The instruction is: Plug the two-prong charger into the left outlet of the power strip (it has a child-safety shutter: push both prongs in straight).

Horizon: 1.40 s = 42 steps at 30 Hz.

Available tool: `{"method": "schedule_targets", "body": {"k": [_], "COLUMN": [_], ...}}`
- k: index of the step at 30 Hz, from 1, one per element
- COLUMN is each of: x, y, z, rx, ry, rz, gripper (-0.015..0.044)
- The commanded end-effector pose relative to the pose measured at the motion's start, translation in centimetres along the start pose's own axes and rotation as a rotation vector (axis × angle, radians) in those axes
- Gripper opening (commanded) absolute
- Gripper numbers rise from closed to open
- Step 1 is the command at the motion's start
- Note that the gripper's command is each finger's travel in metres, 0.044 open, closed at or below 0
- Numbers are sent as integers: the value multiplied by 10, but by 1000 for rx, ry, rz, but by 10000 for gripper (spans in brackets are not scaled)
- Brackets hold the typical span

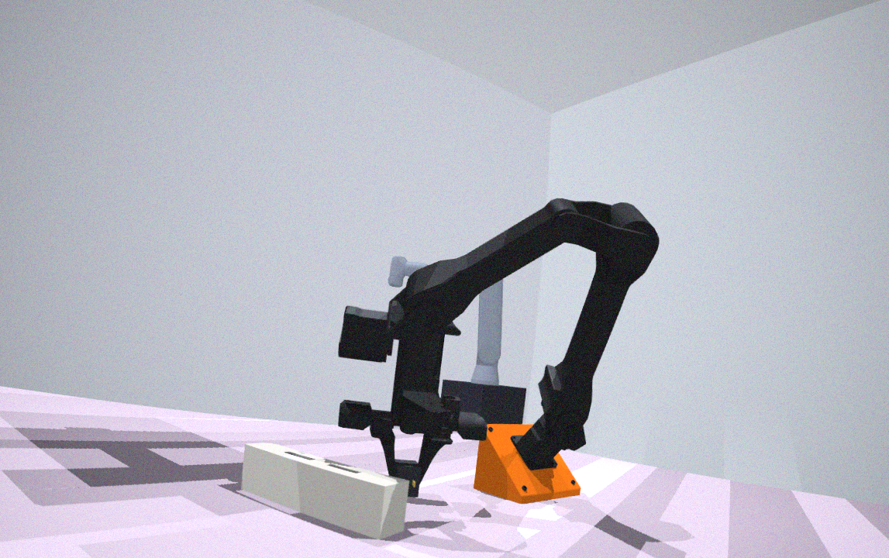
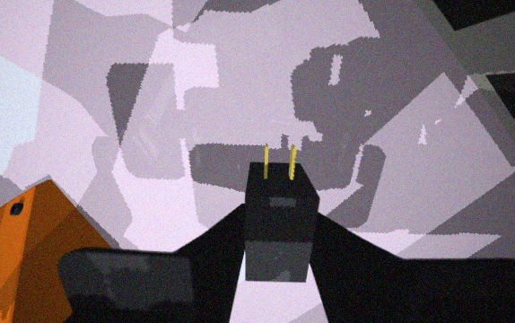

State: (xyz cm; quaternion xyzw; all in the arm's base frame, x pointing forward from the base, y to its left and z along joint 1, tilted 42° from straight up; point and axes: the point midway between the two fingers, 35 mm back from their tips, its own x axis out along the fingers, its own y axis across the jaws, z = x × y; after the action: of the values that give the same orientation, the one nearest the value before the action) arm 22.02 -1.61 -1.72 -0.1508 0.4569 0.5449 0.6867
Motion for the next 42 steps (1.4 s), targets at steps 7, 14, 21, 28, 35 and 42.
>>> {"method": "schedule_targets", "body": {"k": [7, 14, 21, 28, 35, 42], "x": [-43, -46, -41, -36, -31, -25], "y": [-1, -2, -3, -4, -5, -6], "z": [-4, -3, 1, 5, 8, 12], "rx": [-2, 18, 97, 178, 260, 341], "ry": [2, 1, -1, -2, -3, -3], "rz": [-8, -6, -1, 4, 10, 16], "gripper": [0, 0, 0, 0, 0, 0]}}
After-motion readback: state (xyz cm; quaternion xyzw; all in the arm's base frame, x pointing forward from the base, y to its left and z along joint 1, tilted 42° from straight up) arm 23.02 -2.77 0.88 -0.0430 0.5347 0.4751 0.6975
